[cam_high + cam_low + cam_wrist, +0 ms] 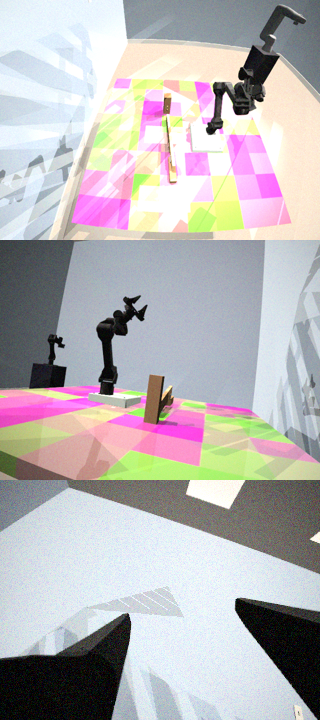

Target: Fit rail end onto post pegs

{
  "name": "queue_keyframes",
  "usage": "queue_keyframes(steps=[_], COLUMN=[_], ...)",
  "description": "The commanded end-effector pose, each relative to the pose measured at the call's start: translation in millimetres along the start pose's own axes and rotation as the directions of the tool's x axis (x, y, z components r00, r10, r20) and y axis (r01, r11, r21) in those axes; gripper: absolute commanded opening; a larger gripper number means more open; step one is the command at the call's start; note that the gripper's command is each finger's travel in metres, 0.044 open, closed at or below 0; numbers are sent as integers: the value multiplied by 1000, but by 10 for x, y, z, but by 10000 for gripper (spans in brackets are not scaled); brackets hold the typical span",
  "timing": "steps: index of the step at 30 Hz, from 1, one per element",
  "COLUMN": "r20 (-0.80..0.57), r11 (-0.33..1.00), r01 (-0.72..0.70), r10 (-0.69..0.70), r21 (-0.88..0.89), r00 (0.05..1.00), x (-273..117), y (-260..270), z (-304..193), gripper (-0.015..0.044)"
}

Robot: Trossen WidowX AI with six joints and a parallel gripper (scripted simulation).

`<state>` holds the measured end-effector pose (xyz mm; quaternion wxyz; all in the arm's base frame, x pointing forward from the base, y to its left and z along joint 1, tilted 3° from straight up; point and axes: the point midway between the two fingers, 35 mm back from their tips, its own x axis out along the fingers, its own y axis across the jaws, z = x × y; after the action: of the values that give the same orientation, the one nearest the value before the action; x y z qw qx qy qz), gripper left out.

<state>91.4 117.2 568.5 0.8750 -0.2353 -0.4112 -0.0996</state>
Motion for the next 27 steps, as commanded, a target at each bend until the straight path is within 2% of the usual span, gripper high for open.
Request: queue_keyframes(steps=[1, 2, 10, 15, 21, 27], r20=[1, 5, 63, 73, -2, -141], r11=[1000, 1000, 963, 881, 706, 509], r01=[-1, -3, -73, -149, -279, -402], r10=[1, 3, 92, 202, 366, 476], r21=[-3, -14, -259, -448, -651, -761], r00=[1000, 1000, 994, 977, 931, 868], x=[2, 8, 170, 279, 407, 499], y=[7, 28, 604, 1101, 1741, 2134], z=[3, 11, 68, -45, -492, -1157], gripper=[426, 440, 440, 440, 440, 440])
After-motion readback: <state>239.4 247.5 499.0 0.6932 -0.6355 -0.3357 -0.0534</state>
